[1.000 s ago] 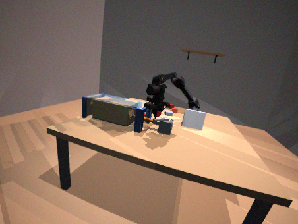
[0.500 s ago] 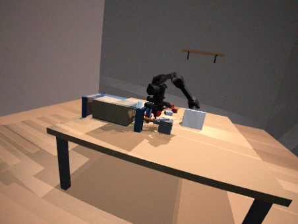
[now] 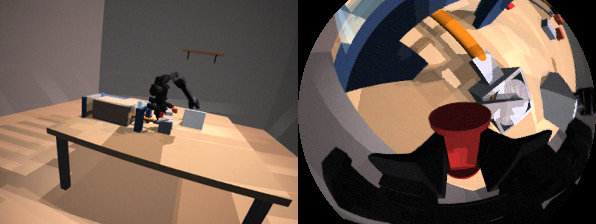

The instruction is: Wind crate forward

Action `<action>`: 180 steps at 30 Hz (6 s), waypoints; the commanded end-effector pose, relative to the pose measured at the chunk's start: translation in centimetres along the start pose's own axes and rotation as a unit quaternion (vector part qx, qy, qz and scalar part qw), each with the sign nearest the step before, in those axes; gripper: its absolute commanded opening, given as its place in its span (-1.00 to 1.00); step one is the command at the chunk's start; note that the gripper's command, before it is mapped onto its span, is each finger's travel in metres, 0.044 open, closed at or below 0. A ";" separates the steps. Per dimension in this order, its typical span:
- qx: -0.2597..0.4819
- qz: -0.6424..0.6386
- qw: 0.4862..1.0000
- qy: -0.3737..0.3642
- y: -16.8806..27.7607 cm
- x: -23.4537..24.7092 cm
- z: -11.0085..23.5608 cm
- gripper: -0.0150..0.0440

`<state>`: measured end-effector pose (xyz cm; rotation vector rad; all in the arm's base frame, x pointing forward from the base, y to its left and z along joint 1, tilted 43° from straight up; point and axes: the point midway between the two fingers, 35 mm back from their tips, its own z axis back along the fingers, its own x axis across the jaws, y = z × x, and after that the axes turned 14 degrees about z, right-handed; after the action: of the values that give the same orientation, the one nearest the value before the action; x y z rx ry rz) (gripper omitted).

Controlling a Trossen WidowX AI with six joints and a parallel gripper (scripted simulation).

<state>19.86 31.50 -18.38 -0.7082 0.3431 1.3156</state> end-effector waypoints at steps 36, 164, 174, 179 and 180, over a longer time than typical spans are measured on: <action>0.013 0.007 1.000 0.000 5.4 -0.4 0.2 -0.49; 0.015 0.011 1.000 0.005 11.0 -14.6 0.1 -0.49; 0.015 0.011 1.000 0.006 9.2 -16.9 0.1 -0.49; 0.014 0.011 1.000 0.006 8.6 -17.4 0.0 -0.49; 0.014 0.011 1.000 0.007 8.5 -17.5 0.0 -0.49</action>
<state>6.64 19.96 -10.80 -0.6576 0.3803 1.3241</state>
